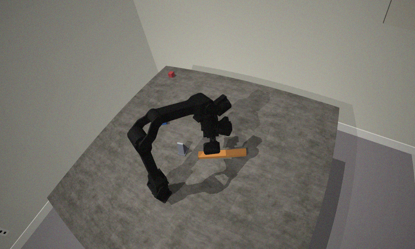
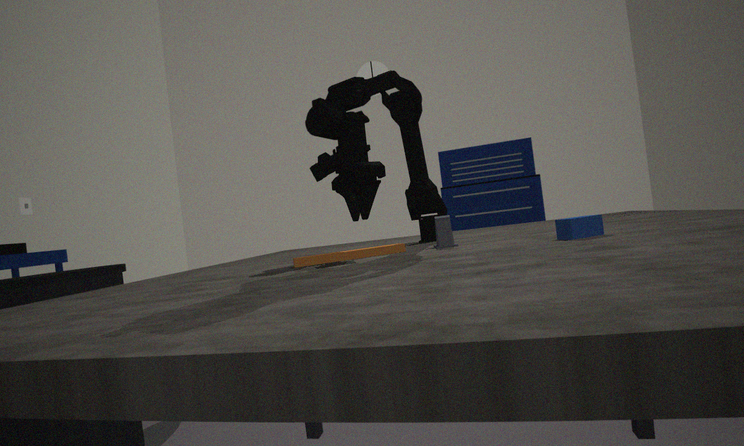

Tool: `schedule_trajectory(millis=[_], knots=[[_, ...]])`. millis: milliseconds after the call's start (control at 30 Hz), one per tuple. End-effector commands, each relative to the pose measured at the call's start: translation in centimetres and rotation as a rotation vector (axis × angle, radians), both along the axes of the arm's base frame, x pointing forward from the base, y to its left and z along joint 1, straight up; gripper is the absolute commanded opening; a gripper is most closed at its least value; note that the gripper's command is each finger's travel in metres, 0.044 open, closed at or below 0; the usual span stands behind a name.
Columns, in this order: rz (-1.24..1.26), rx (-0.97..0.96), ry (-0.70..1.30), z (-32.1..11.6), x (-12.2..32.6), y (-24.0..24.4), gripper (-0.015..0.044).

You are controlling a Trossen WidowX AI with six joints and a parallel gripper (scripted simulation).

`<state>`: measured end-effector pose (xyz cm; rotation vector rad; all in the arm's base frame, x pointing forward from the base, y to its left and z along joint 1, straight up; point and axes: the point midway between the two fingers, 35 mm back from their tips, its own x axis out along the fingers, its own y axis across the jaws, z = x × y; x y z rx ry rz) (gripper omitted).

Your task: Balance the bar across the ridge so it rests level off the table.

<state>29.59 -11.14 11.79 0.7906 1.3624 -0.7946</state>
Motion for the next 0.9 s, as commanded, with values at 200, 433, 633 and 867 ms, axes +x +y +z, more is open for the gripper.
schedule_trajectory(millis=[200, 433, 633, 867], knots=[[-0.058, 0.019, 0.014, -0.4, -0.4, -0.3, 0.0315], [-0.058, 0.019, 0.014, -4.1, -0.3, -0.3, 0.0315], [-0.058, 0.019, 0.014, -4.3, -0.3, -0.3, 0.0315], [-0.058, 0.019, 0.014, -5.2, -0.3, -0.3, 0.0315]])
